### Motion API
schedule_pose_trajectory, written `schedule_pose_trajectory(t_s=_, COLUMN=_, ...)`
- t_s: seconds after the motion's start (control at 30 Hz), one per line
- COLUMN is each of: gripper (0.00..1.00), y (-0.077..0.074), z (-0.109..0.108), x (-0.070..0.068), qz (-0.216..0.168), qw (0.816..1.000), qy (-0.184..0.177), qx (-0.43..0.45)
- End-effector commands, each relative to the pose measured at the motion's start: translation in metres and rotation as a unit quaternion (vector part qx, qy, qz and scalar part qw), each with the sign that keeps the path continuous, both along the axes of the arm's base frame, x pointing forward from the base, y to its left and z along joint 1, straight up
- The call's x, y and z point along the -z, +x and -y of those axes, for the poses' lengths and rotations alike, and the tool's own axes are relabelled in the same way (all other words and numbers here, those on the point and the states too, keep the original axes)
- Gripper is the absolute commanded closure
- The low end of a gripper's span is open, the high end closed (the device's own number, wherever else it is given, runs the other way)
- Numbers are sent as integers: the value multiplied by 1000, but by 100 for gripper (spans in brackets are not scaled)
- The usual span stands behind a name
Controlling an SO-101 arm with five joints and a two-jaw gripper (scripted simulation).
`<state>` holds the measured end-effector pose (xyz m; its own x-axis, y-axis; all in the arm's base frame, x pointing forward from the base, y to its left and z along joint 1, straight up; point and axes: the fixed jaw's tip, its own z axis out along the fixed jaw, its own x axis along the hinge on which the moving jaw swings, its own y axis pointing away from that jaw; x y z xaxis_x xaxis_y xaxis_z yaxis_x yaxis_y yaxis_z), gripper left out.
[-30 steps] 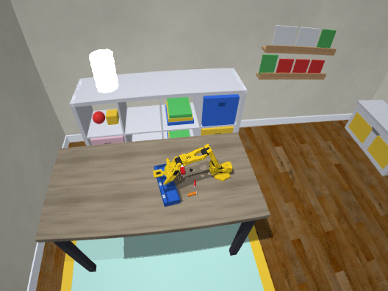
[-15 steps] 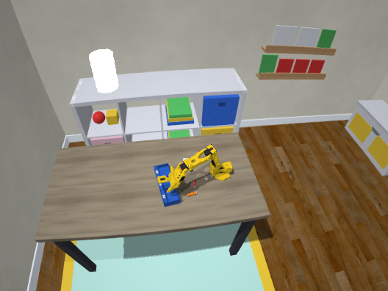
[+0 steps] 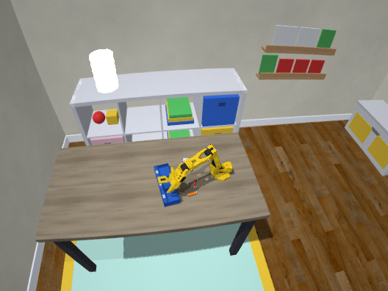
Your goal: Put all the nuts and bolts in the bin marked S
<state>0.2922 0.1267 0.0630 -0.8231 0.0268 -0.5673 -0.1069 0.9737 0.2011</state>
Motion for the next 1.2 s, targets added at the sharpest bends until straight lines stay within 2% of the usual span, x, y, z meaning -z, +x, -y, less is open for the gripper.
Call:
schedule_pose_trajectory(t_s=0.0, gripper=0, y=4, z=-4, x=-18, qz=33, qw=999, qy=18, qx=1)
schedule_pose_trajectory(t_s=1.17, gripper=0, y=6, z=-5, x=-19, qz=38, qw=999, qy=20, qx=1)
